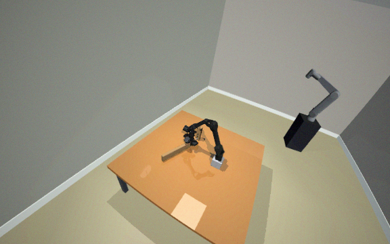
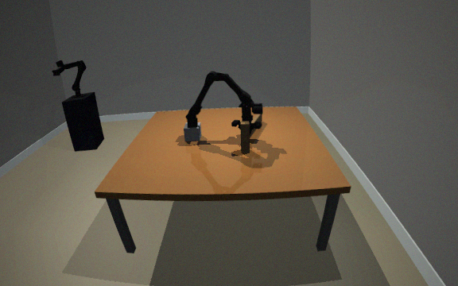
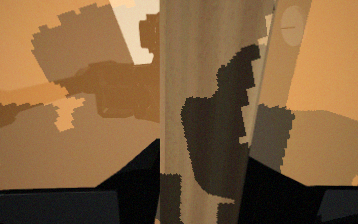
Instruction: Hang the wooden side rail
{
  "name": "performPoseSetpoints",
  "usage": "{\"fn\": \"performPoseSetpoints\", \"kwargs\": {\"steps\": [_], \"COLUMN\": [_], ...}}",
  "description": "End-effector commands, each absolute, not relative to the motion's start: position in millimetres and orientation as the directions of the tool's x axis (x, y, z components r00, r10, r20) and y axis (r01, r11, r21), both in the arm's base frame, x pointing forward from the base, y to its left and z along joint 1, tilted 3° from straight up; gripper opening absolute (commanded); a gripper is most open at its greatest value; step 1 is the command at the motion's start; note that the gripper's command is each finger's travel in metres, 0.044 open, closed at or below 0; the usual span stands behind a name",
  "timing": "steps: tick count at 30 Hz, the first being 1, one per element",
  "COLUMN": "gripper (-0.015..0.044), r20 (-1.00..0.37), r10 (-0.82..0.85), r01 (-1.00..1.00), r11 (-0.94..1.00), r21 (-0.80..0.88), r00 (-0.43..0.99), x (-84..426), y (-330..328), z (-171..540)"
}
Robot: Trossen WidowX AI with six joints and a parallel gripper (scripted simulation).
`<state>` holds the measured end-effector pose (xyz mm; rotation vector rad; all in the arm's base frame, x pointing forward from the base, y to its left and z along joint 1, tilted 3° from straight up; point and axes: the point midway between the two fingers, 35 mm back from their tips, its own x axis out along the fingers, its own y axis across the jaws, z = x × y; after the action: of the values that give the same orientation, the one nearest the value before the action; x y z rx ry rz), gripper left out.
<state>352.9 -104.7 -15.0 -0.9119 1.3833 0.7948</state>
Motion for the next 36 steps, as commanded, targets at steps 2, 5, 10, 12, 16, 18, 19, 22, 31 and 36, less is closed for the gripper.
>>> {"fn": "performPoseSetpoints", "kwargs": {"steps": [2,5,10,12,16,18,19,22,31,36], "gripper": [0.0,0.0,0.0,0.0,0.0,0.0,0.0,0.0,0.0,0.0], "r20": [-0.997,-0.997,-0.997,-0.997,-0.997,-0.997,-0.997,-0.997,-0.998,-0.998], "r10": [-0.052,-0.052,-0.052,-0.052,-0.052,-0.052,-0.052,-0.052,-0.052,-0.052], "r01": [-0.919,-0.929,-0.944,-0.95,-0.96,-0.965,-0.967,-0.973,-0.988,-0.99], "r11": [0.388,0.364,0.323,0.306,0.273,0.256,0.248,0.222,0.145,0.132], "r21": [-0.065,-0.064,-0.063,-0.062,-0.061,-0.06,-0.06,-0.058,-0.054,-0.054], "r00": [0.048,0.048,0.048,0.048,0.048,0.048,0.048,0.048,0.047,0.047], "x": [353.0,353.0,352.8,352.7,352.6,351.7,350.8,347.9,339.3,336.5], "y": [-101.7,-101.2,-100.5,-100.2,-99.8,-99.5,-99.3,-98.7,-97.3,-97.0], "z": [-15.1,-15.2,-15.2,-15.2,-15.3,-15.3,-15.4,-15.5,-16.2,-16.4]}}
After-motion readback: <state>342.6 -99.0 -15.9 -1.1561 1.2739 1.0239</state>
